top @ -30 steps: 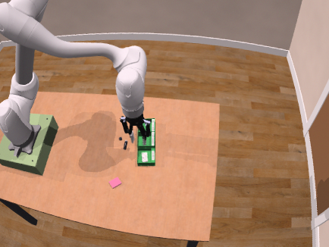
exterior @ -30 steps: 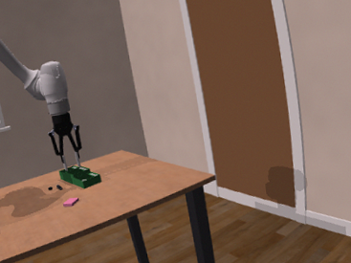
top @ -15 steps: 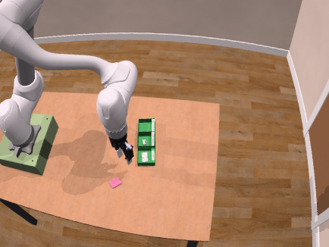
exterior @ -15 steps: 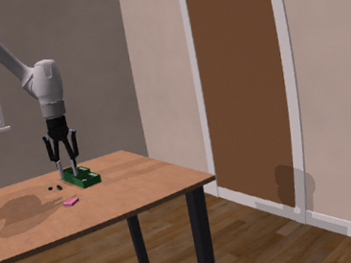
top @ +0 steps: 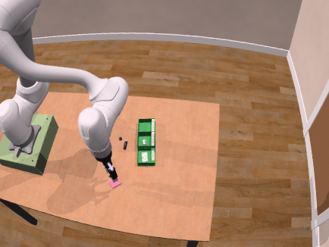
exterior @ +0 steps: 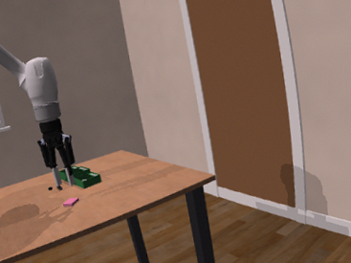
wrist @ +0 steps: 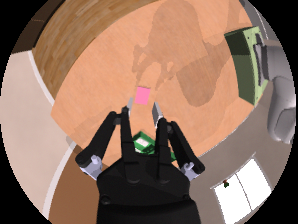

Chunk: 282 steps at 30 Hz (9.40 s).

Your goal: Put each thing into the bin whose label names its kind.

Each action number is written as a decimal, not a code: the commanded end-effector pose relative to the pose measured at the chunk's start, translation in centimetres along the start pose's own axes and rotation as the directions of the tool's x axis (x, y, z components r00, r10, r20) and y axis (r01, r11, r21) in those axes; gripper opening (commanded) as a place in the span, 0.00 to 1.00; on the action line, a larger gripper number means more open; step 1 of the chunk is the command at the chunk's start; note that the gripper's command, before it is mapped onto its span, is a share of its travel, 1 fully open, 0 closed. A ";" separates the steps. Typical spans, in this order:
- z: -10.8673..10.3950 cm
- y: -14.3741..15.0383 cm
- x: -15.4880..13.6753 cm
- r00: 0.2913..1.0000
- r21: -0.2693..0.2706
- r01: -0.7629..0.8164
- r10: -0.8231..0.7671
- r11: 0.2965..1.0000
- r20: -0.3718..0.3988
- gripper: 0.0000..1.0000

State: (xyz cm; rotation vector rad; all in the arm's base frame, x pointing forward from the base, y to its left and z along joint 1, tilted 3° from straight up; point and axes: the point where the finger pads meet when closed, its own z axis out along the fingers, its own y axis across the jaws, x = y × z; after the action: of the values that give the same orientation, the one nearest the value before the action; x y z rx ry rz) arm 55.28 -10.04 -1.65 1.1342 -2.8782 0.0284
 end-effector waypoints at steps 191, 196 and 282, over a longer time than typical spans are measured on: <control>0.3 5.8 -13.1 1.000 0.000 -0.002 0.002 1.000 0.001 0.21; 0.3 7.1 -15.8 1.000 0.000 -0.002 0.002 1.000 0.001 0.21; 4.3 10.6 -23.7 0.834 0.000 -0.552 0.552 0.834 0.001 0.21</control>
State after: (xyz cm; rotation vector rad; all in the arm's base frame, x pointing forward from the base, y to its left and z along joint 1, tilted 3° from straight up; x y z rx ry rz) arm 65.20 13.73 -7.18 0.2570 -3.0907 0.0488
